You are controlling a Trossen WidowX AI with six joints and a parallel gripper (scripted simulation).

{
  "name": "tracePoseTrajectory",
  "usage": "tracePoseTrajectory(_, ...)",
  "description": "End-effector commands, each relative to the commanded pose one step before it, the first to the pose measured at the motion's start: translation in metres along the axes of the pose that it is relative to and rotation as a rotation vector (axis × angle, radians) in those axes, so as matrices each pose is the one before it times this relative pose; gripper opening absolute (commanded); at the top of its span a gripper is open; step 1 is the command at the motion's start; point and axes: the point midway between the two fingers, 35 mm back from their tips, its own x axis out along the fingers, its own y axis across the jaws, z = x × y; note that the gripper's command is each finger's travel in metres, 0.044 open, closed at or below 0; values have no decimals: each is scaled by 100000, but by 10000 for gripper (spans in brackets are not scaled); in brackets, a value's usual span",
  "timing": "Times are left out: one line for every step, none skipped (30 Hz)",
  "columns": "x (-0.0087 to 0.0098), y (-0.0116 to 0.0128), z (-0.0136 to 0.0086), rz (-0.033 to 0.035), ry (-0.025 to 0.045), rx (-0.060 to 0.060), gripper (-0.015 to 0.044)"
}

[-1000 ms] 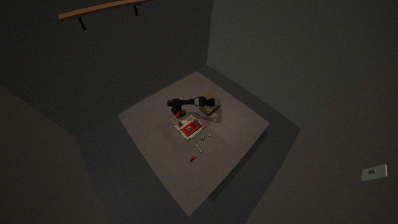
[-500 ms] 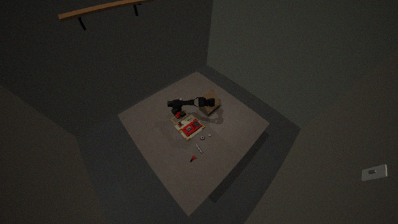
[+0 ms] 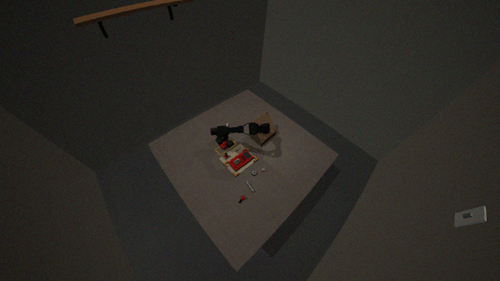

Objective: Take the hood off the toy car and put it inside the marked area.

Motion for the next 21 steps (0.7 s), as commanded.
tracePoseTrajectory(289, 17, -81, 401, -262, 753, 0)
tracePoseTrajectory(68, 5, -7, 10, 2, -1, 0)
tracePoseTrajectory(68, 5, -7, 10, 2, -1, 0)
tracePoseTrajectory(68, 5, -7, 11, 2, -1, 0)
tracePoseTrajectory(68, 5, -7, 11, 2, -1, 0)
tracePoseTrajectory(68, 5, -7, 11, 2, -1, 0)
tracePoseTrajectory(68, 5, -7, 11, 2, -2, 0)
tracePoseTrajectory(68, 5, -8, 11, 2, -2, 0)
tracePoseTrajectory(68, 5, -8, 11, 2, -2, 0)
tracePoseTrajectory(67, 5, -8, 12, 2, -2, 0)
tracePoseTrajectory(67, 5, -8, 12, 2, -2, 0)
tracePoseTrajectory(67, 5, -8, 12, 3, -2, 0)
tracePoseTrajectory(67, 5, -8, 12, 3, -2, 0)
tracePoseTrajectory(67, 5, -9, 12, 3, -2, 0)
tracePoseTrajectory(54, 4, -7, 10, 2, -1, 0)
tracePoseTrajectory(33, 3, -4, 6, 1, -1, 0)
tracePoseTrajectory(8, 0, 0, 0, 0, 0, 0)
tracePoseTrajectory(17, 0, 0, 0, 0, 0, 0)
tracePoseTrajectory(25, 0, 1, 1, 0, 0, 0)
tracePoseTrajectory(33, 0, 1, 1, 0, 0, 0)
tracePoseTrajectory(40, 0, 1, 1, 0, 0, 0)
